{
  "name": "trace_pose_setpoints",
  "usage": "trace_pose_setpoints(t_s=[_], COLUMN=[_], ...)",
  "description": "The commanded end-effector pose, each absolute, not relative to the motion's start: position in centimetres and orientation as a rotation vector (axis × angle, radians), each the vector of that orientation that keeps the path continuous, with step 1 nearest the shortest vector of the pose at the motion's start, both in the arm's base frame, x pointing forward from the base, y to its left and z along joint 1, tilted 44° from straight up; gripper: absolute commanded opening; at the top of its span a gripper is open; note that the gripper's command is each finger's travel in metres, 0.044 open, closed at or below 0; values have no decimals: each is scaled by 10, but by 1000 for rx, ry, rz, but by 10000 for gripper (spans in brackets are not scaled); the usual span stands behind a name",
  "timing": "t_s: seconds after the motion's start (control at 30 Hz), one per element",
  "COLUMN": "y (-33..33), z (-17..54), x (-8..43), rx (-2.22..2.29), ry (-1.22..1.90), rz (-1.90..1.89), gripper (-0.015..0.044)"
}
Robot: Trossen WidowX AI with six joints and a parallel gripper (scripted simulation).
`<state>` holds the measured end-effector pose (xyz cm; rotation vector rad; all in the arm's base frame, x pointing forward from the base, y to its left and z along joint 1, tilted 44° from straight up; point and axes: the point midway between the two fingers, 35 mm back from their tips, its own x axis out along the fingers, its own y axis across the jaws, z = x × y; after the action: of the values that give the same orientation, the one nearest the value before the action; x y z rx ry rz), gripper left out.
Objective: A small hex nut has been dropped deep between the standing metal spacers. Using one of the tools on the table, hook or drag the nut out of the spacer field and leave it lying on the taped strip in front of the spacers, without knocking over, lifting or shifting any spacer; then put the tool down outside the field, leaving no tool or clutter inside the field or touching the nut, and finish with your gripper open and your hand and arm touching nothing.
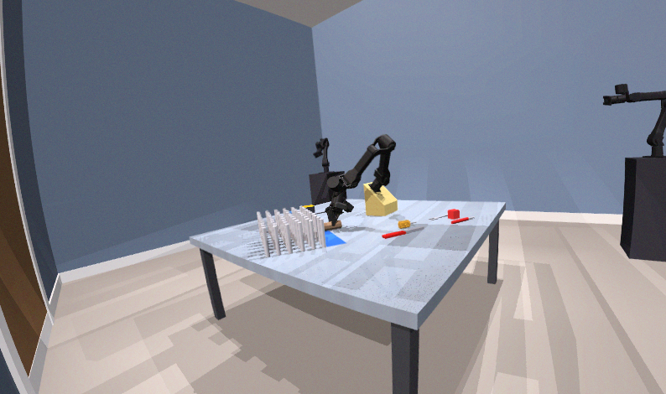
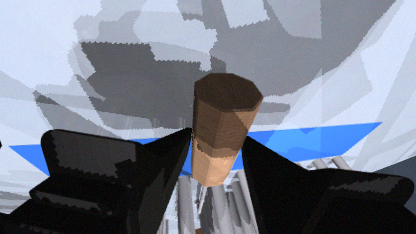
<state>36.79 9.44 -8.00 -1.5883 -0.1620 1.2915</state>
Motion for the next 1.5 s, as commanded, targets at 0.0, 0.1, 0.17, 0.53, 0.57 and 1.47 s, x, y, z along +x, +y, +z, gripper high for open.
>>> trace_pose_setpoints(t_s=[0.0, 0.1, 0.17, 0.53, 0.57, 1.47], y=[93, 93, 94, 95, 95, 99], z=[-79, -79, -79, -78, -78, -74], x=[367, 365, 364, 358, 357, 343], rx=[-1591, -1591, -1591, -1591, -1591, -1590], ry=[-154, -154, -154, -154, -154, -153], rz=[1284, 1284, 1284, 1285, 1285, 1286], gripper=[0, 0, 0, 0, 0, 0])
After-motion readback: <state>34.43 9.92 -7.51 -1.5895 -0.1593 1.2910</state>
